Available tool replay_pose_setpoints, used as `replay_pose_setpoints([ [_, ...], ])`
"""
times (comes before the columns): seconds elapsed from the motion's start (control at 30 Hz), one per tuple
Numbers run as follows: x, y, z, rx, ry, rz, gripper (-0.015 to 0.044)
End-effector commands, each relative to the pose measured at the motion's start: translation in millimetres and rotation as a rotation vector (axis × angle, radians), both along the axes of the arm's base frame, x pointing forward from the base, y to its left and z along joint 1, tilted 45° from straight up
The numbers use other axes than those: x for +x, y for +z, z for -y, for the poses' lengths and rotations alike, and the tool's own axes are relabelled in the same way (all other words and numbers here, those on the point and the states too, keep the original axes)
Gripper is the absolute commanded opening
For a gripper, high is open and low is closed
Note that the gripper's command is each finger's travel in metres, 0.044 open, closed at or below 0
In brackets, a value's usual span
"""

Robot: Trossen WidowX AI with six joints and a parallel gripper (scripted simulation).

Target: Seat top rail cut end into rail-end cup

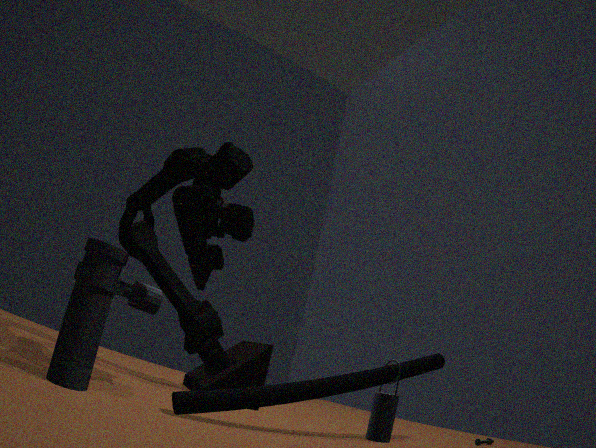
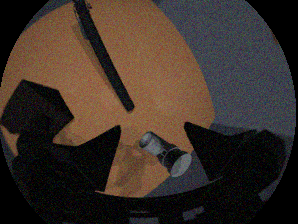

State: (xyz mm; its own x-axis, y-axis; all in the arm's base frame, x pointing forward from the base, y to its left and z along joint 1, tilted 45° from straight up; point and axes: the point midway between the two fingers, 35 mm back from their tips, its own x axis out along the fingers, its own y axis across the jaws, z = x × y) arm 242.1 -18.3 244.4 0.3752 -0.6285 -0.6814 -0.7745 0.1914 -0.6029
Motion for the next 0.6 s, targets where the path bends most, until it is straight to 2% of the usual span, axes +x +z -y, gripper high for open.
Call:
replay_pose_setpoints([
  [0.0, -31.1, 31.8, 35.8, -0.183, 0.438, -0.307, 0.044],
  [0.13, -36.6, 36.2, 40.5, -0.253, 0.556, -0.398, 0.044],
  [0.57, -36.9, 36.4, 40.7, -0.257, 0.562, -0.403, 0.044],
])
